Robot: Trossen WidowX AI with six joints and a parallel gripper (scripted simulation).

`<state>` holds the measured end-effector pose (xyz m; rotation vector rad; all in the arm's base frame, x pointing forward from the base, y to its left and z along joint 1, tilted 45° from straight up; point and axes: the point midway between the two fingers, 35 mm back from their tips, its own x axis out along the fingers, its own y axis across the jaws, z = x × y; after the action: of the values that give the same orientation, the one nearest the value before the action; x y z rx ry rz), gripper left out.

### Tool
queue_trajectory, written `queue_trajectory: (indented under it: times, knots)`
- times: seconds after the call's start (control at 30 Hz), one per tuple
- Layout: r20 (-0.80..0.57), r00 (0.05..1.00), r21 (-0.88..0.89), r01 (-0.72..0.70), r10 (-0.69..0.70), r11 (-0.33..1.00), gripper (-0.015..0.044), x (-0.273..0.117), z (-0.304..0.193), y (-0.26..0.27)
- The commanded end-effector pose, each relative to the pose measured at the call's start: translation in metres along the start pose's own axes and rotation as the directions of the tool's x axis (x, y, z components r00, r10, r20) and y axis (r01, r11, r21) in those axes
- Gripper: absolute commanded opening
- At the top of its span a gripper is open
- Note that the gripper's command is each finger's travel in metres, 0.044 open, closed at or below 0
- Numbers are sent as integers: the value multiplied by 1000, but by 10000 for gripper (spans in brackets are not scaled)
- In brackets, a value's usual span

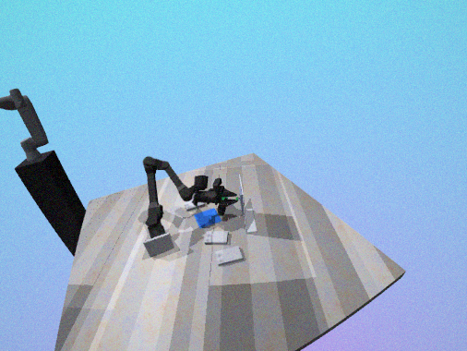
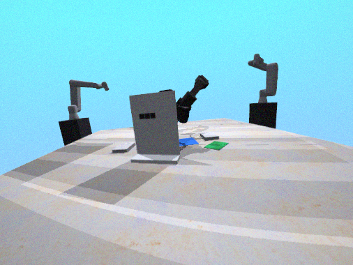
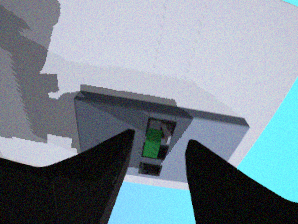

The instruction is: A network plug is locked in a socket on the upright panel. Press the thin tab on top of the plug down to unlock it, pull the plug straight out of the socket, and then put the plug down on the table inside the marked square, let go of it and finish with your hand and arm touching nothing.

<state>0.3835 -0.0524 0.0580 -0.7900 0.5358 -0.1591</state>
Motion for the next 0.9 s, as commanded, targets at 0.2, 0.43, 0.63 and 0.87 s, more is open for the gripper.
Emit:
queue_trajectory:
  times: [0.2, 0.43, 0.63, 0.87]
  knots:
    - [-1, 1000, -7, -8, 8, 1000, 97, 7, 0, 3]
    - [-1, 1000, -7, -8, 8, 1000, 50, 7, 0, 3]
    - [-1, 1000, -7, -8, 8, 1000, 10, 7, 0, 3]
    - [-1, 1000, -7, -8, 8, 1000, 0, 6, 0, 3]
